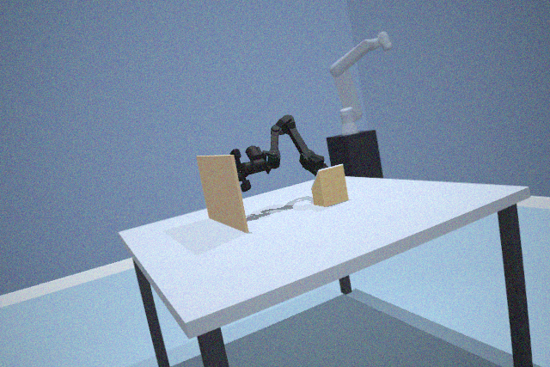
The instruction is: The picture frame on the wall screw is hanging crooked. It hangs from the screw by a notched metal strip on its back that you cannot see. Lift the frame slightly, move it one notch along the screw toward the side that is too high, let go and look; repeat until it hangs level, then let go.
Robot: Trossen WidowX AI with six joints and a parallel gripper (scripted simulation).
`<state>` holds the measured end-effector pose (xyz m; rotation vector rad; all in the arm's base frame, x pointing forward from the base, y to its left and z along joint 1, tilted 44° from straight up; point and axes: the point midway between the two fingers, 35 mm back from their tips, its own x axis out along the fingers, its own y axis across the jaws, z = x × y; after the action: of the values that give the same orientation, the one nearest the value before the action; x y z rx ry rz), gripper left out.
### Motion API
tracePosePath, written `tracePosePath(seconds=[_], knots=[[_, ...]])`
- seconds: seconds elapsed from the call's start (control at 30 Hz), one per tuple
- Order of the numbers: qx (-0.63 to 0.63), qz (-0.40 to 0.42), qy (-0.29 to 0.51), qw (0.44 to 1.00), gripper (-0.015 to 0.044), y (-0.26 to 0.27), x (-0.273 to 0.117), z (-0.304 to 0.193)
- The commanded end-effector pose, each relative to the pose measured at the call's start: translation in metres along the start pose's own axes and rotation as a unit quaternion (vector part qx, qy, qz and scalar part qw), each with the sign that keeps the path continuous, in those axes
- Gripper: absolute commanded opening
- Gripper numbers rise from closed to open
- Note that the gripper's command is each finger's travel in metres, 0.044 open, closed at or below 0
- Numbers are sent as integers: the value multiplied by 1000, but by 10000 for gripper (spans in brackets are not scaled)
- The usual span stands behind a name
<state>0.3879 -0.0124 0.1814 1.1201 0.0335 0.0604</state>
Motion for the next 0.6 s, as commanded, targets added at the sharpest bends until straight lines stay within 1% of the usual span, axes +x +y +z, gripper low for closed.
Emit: tracePosePath(seconds=[0.0, 0.57], knots=[[2, 4, 0, 1000, 0, 5, 0, 0], [2, 4, 0, 1000, 0, 10, 0, 0]])
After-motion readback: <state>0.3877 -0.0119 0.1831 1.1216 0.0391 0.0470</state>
